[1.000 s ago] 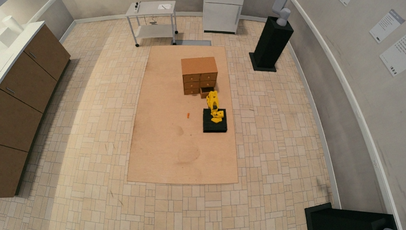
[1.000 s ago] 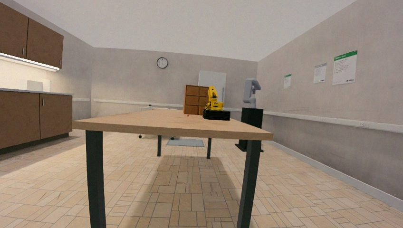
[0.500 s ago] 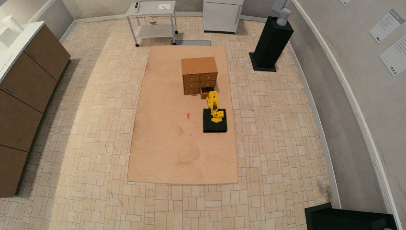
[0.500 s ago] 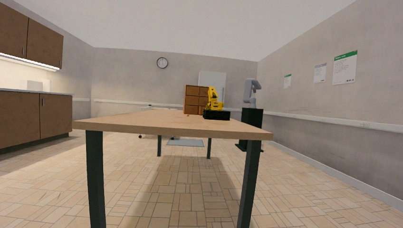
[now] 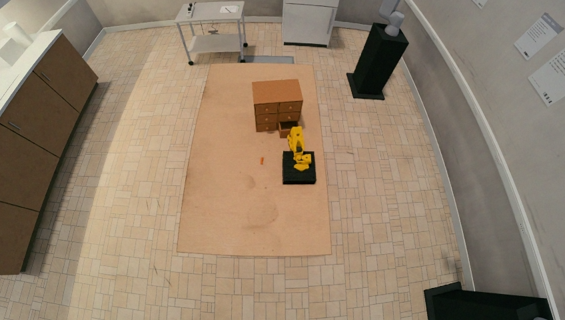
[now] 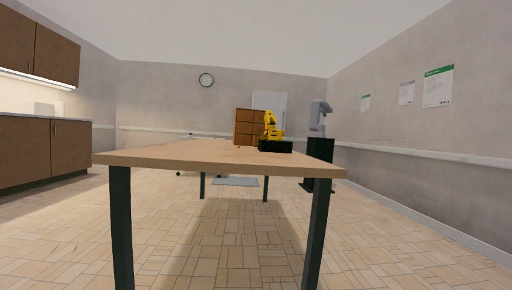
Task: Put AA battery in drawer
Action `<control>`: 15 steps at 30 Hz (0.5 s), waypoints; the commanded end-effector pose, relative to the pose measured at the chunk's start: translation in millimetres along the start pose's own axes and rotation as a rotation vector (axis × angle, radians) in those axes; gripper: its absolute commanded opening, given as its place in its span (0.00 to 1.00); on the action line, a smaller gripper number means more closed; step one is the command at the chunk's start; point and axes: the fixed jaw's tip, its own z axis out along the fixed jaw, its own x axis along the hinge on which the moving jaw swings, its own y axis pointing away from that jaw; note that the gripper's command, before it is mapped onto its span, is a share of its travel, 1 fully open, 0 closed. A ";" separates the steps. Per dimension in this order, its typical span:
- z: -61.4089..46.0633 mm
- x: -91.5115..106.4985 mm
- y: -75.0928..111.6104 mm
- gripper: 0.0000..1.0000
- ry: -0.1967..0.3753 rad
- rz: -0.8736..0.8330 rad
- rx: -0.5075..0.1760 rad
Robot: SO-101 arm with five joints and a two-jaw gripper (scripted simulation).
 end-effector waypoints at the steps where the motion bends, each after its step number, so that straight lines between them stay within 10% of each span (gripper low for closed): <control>1: -2.1 -0.3 -1.8 0.00 0.003 0.007 0.008; 15: -5.8 -2.3 -2.1 0.00 -0.001 0.006 0.009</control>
